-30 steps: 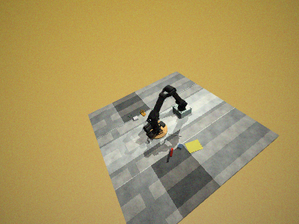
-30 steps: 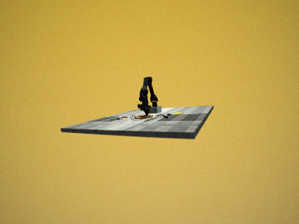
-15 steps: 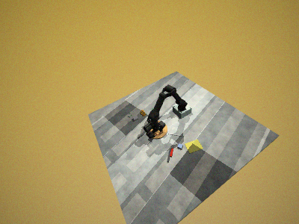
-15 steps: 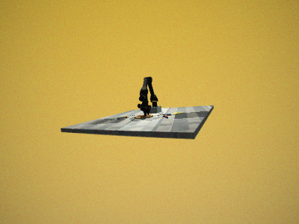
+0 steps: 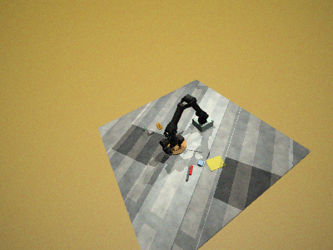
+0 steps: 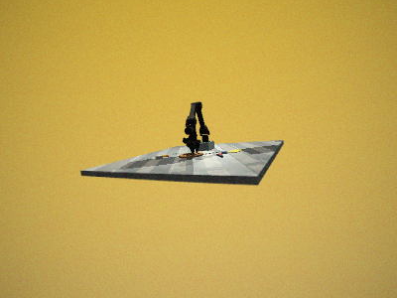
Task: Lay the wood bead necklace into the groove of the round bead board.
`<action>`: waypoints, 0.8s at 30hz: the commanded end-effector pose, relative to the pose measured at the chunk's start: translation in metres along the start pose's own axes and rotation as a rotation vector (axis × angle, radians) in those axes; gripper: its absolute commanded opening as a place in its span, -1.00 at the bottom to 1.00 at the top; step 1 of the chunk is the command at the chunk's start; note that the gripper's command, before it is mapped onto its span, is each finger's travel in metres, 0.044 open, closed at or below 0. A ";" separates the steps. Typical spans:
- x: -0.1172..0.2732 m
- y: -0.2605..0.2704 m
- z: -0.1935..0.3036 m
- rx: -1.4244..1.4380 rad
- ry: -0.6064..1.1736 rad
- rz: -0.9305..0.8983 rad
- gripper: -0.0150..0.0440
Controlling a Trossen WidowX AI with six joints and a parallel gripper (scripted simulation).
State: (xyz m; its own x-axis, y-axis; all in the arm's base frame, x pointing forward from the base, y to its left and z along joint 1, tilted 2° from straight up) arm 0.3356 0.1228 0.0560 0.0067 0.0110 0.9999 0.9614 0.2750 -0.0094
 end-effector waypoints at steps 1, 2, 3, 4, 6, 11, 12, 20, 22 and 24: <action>0.001 0.000 0.000 -0.004 -0.002 0.000 1.00; 0.001 0.000 0.000 -0.004 -0.002 0.000 1.00; 0.001 0.000 0.000 -0.004 -0.002 0.000 1.00; 0.001 0.000 0.000 0.012 -0.002 0.000 0.91; 0.002 0.000 -0.001 0.143 -0.002 0.000 0.73; 0.008 0.000 -0.002 0.635 -0.002 0.000 0.29; 0.009 0.000 -0.003 0.734 -0.002 0.000 0.20; 0.017 0.000 -0.006 1.522 -0.002 0.001 -0.08; 0.019 -0.001 -0.007 1.638 -0.002 0.001 -0.08; 0.021 -0.001 -0.007 1.741 -0.002 0.002 -0.08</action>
State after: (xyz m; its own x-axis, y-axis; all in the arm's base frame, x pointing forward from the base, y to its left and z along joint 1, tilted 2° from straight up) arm 0.3350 0.1193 0.0648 0.0113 0.0125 0.9999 0.3271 0.9448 -0.0155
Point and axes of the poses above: the point midway between the two fingers, 35 mm back from their tips, its own x axis back along the fingers, its own y axis across the jaws, z = x × y, the point moved 8 cm from there along x, back along the fingers, and after that the axes turned 3 degrees about -x, right-handed, at the moved point
